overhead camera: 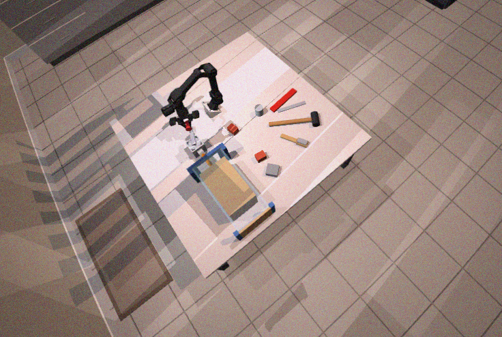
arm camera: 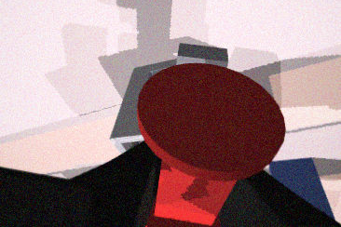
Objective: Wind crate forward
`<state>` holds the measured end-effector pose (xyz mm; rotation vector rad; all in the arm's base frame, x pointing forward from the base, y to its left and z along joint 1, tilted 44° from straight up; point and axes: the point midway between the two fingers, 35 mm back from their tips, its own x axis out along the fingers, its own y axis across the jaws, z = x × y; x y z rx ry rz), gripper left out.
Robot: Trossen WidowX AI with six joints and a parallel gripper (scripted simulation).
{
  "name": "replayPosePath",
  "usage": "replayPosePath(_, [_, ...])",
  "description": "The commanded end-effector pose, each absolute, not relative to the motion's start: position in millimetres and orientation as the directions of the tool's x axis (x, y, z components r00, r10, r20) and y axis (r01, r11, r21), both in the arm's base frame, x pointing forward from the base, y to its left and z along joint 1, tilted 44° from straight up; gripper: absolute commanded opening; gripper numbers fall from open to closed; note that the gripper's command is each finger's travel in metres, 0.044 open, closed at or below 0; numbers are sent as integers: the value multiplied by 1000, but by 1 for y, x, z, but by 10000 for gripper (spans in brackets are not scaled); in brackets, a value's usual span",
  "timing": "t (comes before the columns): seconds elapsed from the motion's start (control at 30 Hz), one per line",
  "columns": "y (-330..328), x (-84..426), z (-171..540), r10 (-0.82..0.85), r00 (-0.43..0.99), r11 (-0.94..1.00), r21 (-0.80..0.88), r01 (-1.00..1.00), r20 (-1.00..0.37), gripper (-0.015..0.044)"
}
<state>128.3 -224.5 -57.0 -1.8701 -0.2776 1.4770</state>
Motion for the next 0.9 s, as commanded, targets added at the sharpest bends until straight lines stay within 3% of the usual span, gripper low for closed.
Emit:
replayPosePath(0.0, [-237,129,-70,551,307,-741,-624,-249,-776,0])
replayPosePath(0.87, [-259,133,-90,549,307,-742,-623,-249,-777,0])
